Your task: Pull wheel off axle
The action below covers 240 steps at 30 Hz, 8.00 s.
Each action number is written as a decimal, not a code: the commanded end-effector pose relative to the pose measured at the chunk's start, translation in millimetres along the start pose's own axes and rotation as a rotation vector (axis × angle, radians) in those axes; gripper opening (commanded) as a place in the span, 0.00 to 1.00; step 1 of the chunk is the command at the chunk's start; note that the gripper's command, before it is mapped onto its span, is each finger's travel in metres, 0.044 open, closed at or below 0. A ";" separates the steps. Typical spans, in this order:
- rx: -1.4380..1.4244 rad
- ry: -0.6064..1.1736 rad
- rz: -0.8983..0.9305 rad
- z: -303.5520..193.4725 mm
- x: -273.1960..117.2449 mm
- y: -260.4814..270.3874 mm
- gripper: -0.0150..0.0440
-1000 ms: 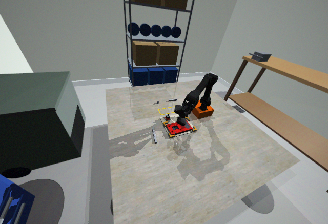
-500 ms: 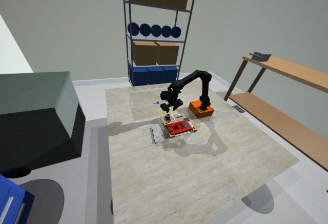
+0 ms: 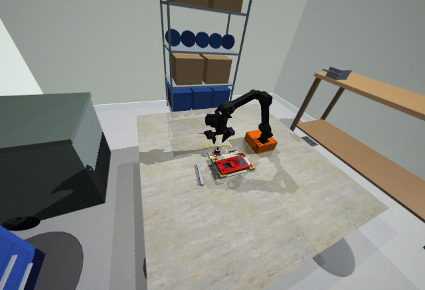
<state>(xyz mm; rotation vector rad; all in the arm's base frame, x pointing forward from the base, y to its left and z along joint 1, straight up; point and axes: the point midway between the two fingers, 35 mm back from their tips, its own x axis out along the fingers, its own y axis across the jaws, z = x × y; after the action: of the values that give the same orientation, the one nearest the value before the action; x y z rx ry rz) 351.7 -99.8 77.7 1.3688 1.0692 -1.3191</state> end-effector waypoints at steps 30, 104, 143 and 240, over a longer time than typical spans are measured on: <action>0.004 0.002 -0.016 0.9 66.7 -6.1 0.32; 0.004 0.005 -0.013 1.1 42.4 -5.2 0.25; 0.004 0.006 -0.012 1.2 27.9 -5.3 0.25; 0.006 -0.006 -0.018 103.5 37.7 -71.2 0.90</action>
<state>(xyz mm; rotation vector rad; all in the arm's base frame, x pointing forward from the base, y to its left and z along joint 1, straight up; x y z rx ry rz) 271.8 -193.7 32.2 1.3620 1.0659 -1.3359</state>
